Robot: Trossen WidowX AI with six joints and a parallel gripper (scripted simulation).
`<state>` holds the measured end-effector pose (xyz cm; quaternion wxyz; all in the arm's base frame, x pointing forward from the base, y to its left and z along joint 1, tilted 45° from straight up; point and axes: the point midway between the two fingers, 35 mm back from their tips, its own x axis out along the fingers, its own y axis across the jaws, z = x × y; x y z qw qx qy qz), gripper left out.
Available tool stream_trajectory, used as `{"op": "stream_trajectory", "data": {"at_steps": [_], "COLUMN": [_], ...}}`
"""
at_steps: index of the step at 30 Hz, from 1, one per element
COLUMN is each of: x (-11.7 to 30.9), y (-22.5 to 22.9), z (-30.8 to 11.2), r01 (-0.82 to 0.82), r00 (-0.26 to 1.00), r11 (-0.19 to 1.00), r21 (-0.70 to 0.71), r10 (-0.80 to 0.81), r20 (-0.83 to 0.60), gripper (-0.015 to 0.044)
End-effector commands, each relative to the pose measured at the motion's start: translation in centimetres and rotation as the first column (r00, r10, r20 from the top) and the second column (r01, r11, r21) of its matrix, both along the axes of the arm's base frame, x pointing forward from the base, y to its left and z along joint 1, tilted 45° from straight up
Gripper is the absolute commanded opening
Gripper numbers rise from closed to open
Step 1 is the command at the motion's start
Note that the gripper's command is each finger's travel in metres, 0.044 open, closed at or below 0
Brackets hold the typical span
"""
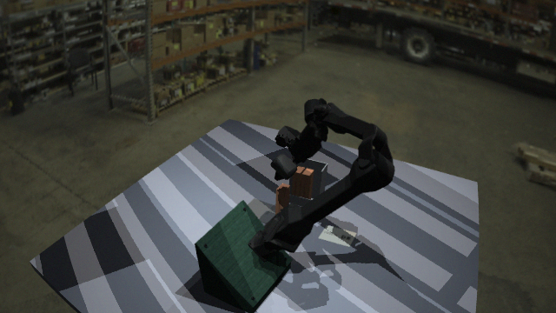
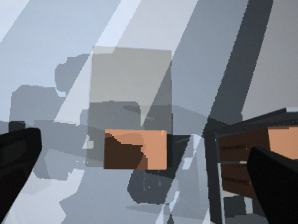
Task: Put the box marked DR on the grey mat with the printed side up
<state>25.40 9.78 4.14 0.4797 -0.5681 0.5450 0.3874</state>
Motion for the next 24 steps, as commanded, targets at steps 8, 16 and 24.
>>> {"op": "stream_trajectory", "data": {"at_steps": [8,16,24], "x": [0.0,0.1,0.3], "y": [-0.7,-1.2,-1.7], "z": [-0.3,-0.3,0.0], "r01": [0.034,0.067,0.08], "r00": [0.998,0.995,0.995], "r11": [0.987,0.946,0.881], "r21": [0.159,0.316,0.466], "r10": [-0.026,-0.041,-0.041], "r20": [-0.055,-0.088,-0.094], "gripper": [0.044,0.044,0.044]}}
